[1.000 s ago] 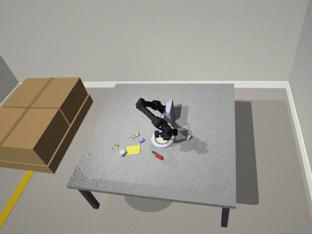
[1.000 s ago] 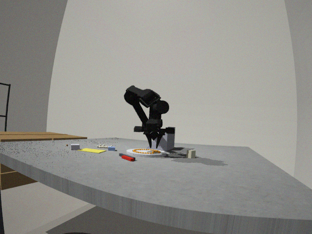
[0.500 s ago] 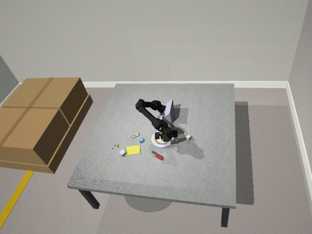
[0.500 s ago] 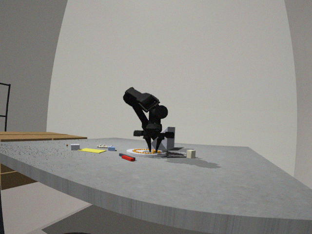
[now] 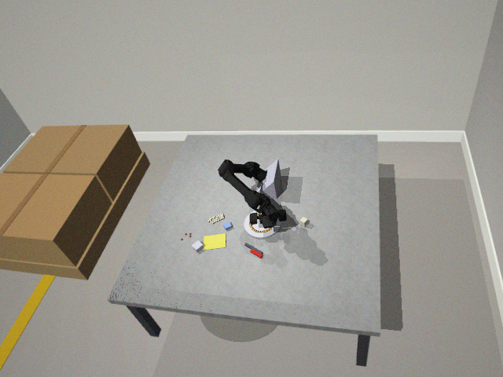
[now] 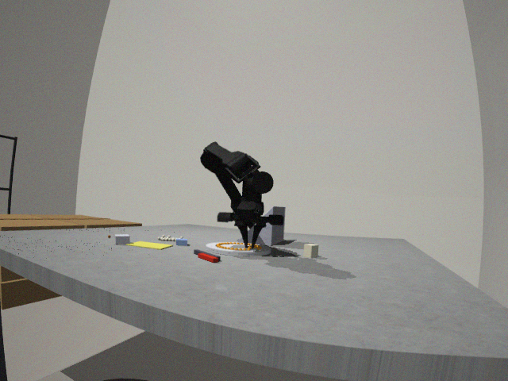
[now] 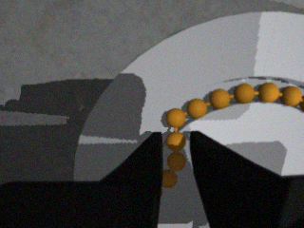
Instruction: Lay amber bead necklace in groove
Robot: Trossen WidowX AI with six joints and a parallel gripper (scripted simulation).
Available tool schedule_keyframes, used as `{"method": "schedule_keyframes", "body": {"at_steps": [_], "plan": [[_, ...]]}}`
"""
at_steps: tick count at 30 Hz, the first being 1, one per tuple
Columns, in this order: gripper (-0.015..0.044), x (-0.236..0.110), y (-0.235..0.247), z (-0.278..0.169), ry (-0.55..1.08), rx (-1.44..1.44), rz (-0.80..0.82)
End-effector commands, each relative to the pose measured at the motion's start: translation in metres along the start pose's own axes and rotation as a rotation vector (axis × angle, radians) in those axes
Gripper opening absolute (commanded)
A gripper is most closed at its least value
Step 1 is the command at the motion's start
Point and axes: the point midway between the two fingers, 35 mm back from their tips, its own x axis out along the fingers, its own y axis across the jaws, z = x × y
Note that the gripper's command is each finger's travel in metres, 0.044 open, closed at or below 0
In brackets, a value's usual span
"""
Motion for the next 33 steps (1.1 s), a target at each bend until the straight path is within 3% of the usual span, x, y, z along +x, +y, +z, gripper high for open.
{"method": "schedule_keyframes", "body": {"at_steps": [1,33], "plan": [[0.0000,-0.0003,0.0000,0.0001,0.000,0.000,0.000],[0.0000,-0.0062,0.0080,0.0016,0.001,-0.005,-0.004]]}}
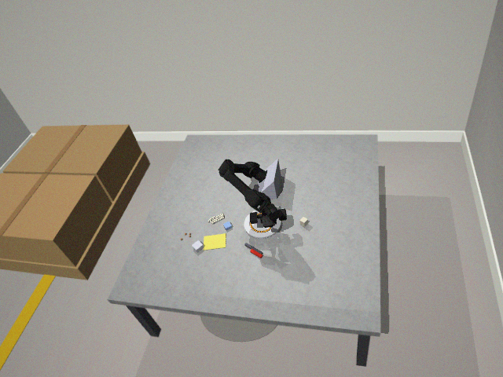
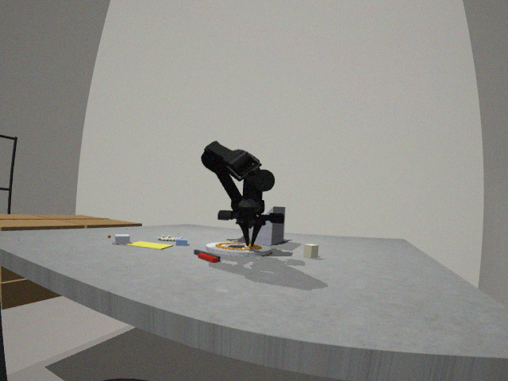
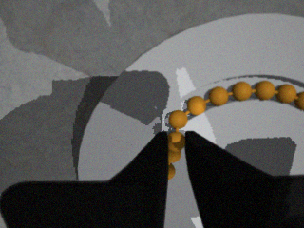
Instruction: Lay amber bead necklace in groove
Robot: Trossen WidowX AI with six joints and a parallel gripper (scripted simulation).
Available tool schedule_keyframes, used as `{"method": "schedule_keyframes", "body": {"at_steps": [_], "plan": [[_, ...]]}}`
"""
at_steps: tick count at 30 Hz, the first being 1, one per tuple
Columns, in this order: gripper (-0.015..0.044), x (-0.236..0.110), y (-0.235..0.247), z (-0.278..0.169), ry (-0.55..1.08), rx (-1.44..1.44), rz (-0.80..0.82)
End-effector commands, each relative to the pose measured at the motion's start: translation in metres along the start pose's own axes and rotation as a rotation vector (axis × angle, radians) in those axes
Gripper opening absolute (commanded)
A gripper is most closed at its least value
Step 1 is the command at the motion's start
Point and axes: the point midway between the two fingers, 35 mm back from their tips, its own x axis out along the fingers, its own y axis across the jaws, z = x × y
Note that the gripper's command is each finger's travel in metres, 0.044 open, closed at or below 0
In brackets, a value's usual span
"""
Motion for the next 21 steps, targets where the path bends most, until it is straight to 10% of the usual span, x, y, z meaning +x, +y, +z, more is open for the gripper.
{"method": "schedule_keyframes", "body": {"at_steps": [1,16,21], "plan": [[0.0000,-0.0008,0.0072,0.0014,0.001,0.001,0.001],[0.0000,0.0078,0.0071,0.0014,0.001,0.001,0.000],[0.0131,0.0042,0.0072,0.0024,-0.004,0.006,0.000]]}}
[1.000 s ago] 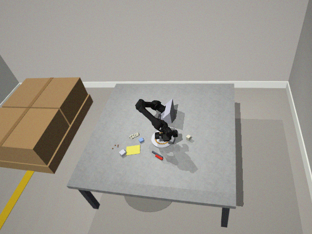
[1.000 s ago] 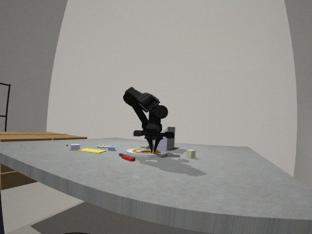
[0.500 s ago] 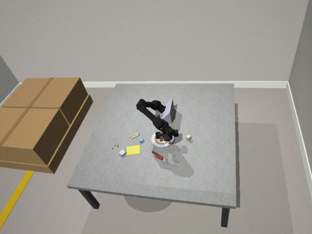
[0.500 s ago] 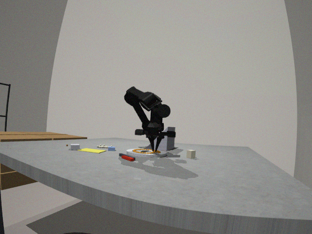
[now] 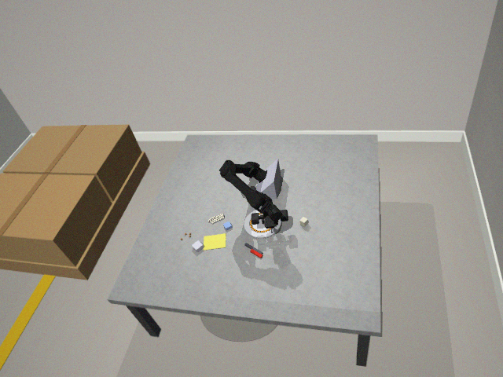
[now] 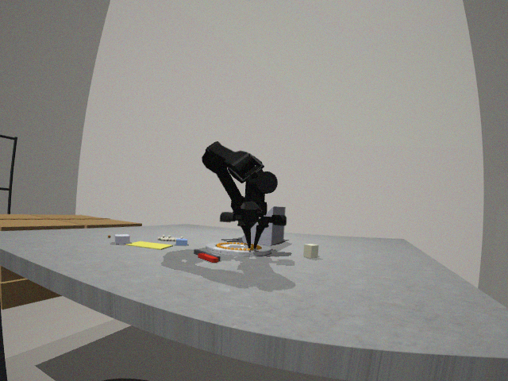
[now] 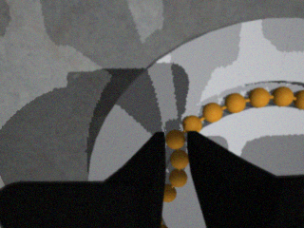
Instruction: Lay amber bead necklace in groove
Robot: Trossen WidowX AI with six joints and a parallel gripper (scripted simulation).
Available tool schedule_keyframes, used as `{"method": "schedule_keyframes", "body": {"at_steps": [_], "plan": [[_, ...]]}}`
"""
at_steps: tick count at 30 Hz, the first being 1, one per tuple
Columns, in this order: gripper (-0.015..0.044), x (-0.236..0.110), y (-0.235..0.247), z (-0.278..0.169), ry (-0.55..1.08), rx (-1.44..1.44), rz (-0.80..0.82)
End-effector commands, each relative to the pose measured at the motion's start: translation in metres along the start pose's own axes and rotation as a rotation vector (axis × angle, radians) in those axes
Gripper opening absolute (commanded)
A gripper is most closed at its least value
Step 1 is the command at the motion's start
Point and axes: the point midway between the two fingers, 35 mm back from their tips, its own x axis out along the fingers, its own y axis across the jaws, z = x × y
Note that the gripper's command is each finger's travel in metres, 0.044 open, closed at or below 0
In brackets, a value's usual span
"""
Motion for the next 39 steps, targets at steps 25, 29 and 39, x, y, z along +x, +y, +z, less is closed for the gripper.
{"method": "schedule_keyframes", "body": {"at_steps": [25,29,39], "plan": [[0.0440,-0.006,0.000,0.000,0.003,-0.004,0.001],[0.0440,-0.006,0.000,0.000,0.003,-0.004,0.001],[0.0256,-0.036,-0.002,-0.011,0.004,-0.068,0.003]]}}
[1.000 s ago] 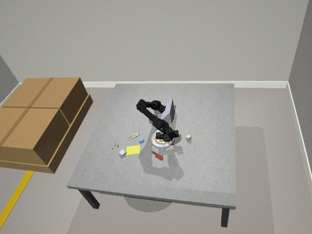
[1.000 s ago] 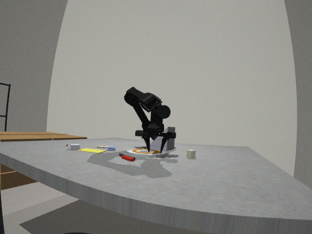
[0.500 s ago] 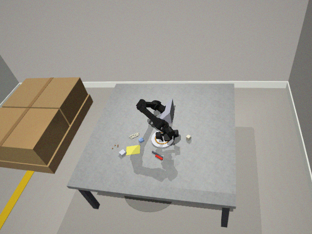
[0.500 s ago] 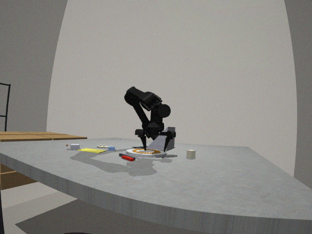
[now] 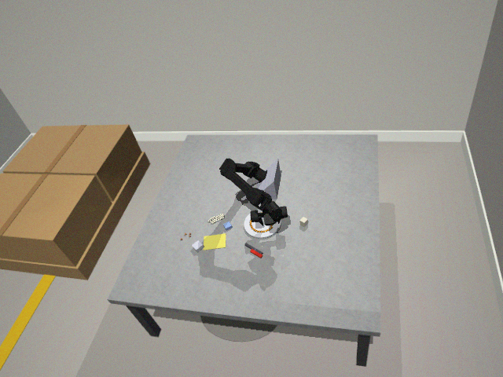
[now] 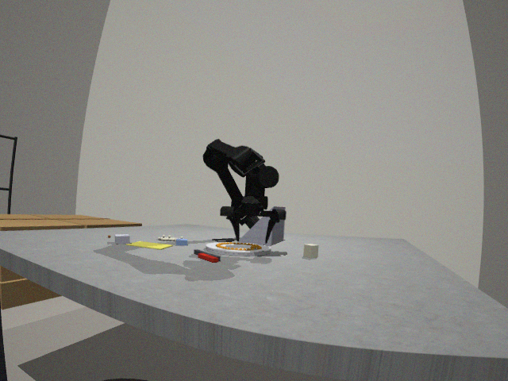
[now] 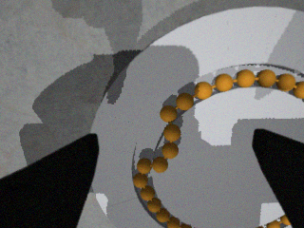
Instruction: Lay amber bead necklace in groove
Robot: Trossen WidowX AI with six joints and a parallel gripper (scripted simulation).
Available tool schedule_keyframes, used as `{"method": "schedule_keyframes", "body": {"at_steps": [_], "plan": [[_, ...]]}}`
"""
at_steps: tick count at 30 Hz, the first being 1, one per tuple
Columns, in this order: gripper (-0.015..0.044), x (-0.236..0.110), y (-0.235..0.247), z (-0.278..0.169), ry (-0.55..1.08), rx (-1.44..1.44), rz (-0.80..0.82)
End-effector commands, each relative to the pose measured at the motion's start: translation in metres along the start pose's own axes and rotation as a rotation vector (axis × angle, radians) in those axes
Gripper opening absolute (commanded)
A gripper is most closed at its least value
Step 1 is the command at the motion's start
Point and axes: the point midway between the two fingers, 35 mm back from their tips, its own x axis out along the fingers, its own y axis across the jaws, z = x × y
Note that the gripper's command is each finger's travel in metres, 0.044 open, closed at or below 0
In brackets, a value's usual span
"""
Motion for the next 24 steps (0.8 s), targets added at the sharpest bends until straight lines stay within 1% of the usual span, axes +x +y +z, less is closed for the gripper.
{"method": "schedule_keyframes", "body": {"at_steps": [1,5,6,10,13,24], "plan": [[0.0230,-0.020,0.001,-0.005,-0.008,-0.030,0.007],[0.0125,-0.019,0.001,-0.005,-0.008,-0.030,0.007],[0.0120,-0.017,0.001,-0.005,-0.008,-0.030,0.007],[0.0120,-0.004,0.001,-0.005,-0.008,-0.029,0.006],[0.0120,-0.012,0.002,-0.004,-0.016,-0.024,0.006],[0.0120,0.003,0.001,-0.004,-0.012,-0.027,0.006]]}}
